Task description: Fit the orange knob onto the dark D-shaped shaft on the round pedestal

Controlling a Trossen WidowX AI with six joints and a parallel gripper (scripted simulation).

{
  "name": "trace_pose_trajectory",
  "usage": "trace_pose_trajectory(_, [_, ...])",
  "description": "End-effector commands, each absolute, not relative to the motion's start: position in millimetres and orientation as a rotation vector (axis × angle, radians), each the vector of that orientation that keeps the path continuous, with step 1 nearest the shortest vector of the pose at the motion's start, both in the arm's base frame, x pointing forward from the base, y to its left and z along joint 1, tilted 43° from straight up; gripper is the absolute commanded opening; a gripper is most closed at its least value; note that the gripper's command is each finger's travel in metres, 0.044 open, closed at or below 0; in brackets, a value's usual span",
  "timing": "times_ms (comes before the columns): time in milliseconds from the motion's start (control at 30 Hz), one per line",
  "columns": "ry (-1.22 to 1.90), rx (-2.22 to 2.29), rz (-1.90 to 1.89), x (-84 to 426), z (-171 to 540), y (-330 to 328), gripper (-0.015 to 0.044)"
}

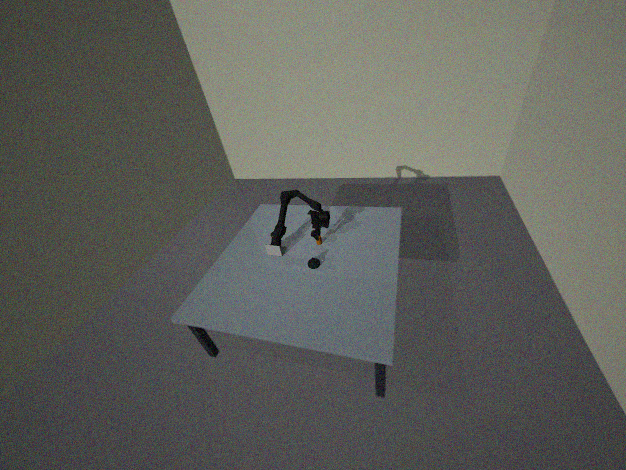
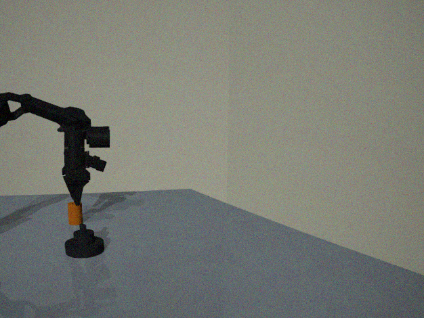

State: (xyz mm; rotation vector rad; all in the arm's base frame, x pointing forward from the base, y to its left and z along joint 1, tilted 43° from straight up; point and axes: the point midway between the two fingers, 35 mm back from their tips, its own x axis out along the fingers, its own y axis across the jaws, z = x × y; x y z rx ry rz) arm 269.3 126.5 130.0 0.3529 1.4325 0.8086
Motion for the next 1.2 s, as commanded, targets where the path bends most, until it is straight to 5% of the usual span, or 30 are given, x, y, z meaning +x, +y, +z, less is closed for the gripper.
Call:
trace_pose_trajectory(0, [1.441,0.36,0.809,267,124,131,0.044])
trace_pose_trajectory(1033, [1.44,0.364,0.813,262,91,163,0.044])
trace_pose_trajectory(1167, [1.44,0.364,0.813,262,91,163,0.0335])
